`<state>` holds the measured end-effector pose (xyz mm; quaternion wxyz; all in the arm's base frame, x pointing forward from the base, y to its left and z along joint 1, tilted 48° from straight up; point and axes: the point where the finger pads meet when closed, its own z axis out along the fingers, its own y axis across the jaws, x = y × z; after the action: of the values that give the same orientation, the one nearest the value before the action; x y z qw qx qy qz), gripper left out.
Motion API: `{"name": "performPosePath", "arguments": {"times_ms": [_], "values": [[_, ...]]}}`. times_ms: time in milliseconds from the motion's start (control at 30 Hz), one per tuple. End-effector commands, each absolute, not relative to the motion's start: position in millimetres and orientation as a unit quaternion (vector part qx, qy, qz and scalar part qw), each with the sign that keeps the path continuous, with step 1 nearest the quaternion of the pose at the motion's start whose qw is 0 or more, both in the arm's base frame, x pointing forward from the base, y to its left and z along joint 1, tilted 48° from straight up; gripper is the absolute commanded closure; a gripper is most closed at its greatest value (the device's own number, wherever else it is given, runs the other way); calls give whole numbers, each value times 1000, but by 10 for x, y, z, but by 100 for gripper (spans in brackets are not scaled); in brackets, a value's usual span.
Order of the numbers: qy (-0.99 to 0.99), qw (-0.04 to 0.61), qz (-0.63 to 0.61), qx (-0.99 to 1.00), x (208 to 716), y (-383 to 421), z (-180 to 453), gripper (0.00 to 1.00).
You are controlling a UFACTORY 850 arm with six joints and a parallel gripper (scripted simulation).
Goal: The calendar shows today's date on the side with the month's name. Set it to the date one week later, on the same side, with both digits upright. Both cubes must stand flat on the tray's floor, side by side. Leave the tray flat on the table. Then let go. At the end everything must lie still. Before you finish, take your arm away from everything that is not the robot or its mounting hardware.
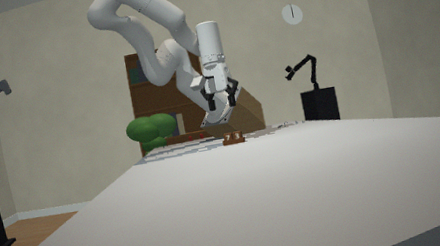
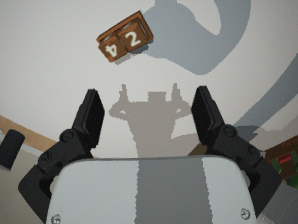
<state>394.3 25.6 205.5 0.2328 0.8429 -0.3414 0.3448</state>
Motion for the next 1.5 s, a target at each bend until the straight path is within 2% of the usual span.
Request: {"name": "performPosePath", "arguments": {"times_ms": [0, 200, 667, 1467], "values": [[-269, 262, 318, 870, 3904, 231, 2042, 0], [-212, 282, 301, 886, 3871, 208, 2030, 0], [69, 361, 200, 908, 3709, 100, 1970, 0], [419, 409, 43, 809, 3493, -40, 1893, 0]]}}
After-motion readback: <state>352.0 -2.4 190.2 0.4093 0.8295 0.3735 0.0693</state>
